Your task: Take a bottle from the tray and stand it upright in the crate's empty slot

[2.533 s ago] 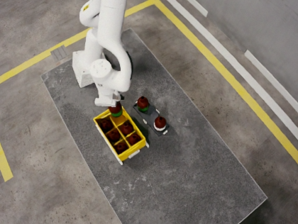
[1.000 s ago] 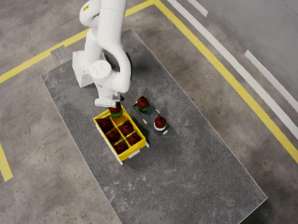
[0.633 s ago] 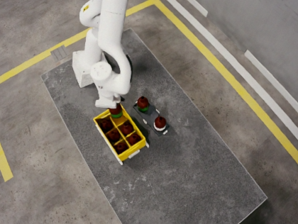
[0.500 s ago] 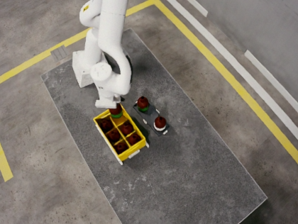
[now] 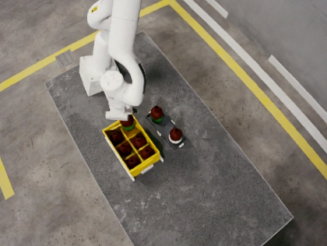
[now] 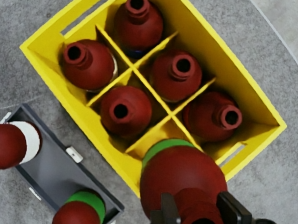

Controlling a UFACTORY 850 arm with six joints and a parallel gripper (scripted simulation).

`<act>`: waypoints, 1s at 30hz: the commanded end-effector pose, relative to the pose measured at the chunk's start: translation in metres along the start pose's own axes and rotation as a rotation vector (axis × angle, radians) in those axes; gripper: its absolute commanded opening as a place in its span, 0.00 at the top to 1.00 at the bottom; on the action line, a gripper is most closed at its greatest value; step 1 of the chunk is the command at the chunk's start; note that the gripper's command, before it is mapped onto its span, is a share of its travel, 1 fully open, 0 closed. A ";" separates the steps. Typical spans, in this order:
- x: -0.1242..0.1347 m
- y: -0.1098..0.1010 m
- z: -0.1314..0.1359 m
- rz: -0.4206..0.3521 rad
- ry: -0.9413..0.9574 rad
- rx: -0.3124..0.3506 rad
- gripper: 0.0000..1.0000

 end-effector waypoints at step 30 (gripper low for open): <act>-0.001 0.004 0.000 0.002 0.000 -0.001 1.00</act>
Point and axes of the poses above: the point where the finger pads meet when closed, its own y axis out along the fingers, its own z axis across the jaws, x = y × z, the point moved 6 cm from there along -y, back along the fingers
